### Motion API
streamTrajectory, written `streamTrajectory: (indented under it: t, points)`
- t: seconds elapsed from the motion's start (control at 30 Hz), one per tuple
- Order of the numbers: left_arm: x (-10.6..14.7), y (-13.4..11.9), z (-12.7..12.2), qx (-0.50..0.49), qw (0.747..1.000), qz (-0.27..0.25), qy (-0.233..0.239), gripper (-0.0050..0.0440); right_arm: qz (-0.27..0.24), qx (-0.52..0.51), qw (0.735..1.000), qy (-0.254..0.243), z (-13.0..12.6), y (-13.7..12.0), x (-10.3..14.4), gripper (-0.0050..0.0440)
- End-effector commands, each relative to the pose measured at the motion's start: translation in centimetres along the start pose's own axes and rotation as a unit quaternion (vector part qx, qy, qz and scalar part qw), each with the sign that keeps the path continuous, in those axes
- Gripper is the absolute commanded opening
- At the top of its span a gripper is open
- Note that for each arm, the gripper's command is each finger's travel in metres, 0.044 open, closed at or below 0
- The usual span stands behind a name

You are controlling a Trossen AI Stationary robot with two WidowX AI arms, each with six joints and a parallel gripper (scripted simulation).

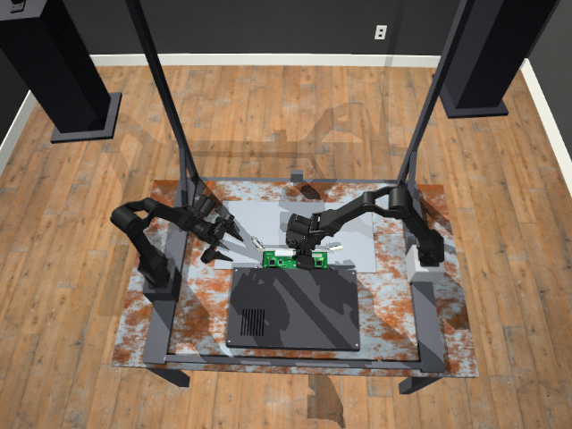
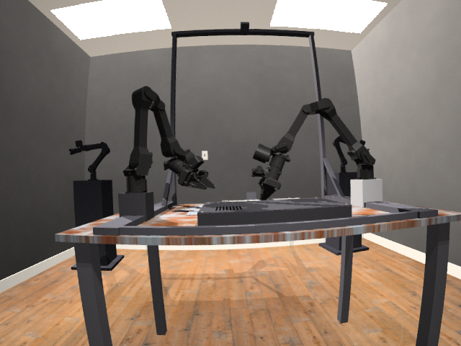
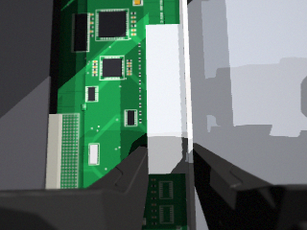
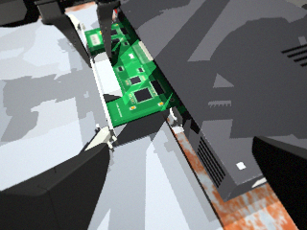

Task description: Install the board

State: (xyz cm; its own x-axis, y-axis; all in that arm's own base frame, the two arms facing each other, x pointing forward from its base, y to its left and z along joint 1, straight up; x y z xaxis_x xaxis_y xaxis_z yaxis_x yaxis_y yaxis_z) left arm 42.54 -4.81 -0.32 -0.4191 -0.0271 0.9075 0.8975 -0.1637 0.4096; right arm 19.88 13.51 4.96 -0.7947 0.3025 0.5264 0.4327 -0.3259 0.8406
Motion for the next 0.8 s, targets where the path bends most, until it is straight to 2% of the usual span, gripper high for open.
streamTrajectory:
  t: [0.0,0.2,0.77]
  points:
    - [1.08,1.73,0.38,0.005,1.000,-0.026,0.005,0.0082,-0.003,-0.009,1.000,0.007,0.39,0.33,0.16,0.0400]
    - [0.93,1.89,-0.56,0.004,1.000,-0.021,0.005,0.0082,-0.003,-0.009,1.000,0.007,0.39,0.33,0.16,0.0400]
    - [1.17,1.75,-0.15,0.004,1.000,-0.022,0.004,0.0082,-0.003,-0.009,1.000,0.007,0.39,0.33,0.16,0.0400]
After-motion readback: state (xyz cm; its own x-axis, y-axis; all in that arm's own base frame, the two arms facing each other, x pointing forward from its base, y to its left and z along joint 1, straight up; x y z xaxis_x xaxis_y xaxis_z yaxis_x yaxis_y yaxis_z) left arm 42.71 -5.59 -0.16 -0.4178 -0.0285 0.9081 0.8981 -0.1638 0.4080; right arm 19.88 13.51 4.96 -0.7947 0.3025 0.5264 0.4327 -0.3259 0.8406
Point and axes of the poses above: on each arm, the point midway between the two fingers, 35 mm back from their tips, its own x axis back along the fingers, its own z axis across the jaws, y = z × x, the point moved 5 cm from there along x, back along the fingers, and after that the axes turned 9 degrees about -x, right-handed, at the moved point
